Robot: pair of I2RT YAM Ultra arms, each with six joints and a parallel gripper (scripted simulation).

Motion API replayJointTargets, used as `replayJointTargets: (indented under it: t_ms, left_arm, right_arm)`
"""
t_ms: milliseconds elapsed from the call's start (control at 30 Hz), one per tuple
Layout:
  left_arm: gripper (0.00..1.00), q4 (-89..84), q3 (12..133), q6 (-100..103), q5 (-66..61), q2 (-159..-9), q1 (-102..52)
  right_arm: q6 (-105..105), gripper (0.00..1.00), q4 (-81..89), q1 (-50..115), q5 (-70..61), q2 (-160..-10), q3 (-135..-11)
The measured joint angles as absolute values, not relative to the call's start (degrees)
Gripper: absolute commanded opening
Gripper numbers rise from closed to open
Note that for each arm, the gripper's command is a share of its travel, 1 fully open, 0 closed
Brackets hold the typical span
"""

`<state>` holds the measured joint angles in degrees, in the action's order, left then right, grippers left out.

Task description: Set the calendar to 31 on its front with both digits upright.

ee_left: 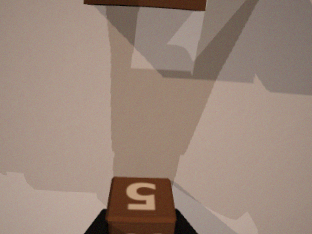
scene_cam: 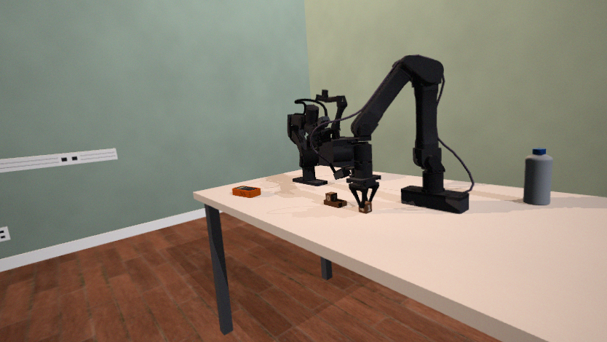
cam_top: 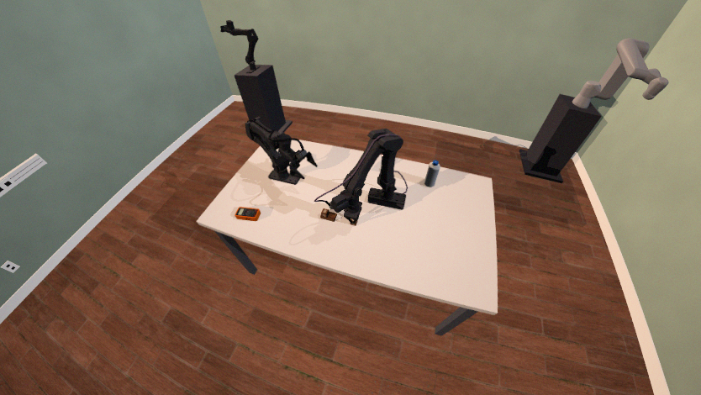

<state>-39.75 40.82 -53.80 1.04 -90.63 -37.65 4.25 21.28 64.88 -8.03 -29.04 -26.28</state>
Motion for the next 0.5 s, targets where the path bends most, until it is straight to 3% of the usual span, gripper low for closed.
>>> replayJointTargets:
  t_ms: [167,267,500]
  left_arm:
    - [0.26,-39.7,40.8,-53.8,1.0,-90.6,-37.6]
    - [0.55,-39.7,40.8,-53.8,1.0,-90.6,-37.6]
    - [0.56,-39.9,40.8,-53.5,1.0,-90.2,-37.9]
  right_arm:
    - [4.3,1.0,21.3,64.9,-8.0,-29.0,-26.3]
    - [4.3,1.0,21.3,64.9,-8.0,-29.0,-26.3]
    - [4.3,1.0,21.3,64.9,-8.0,-29.0,-26.3]
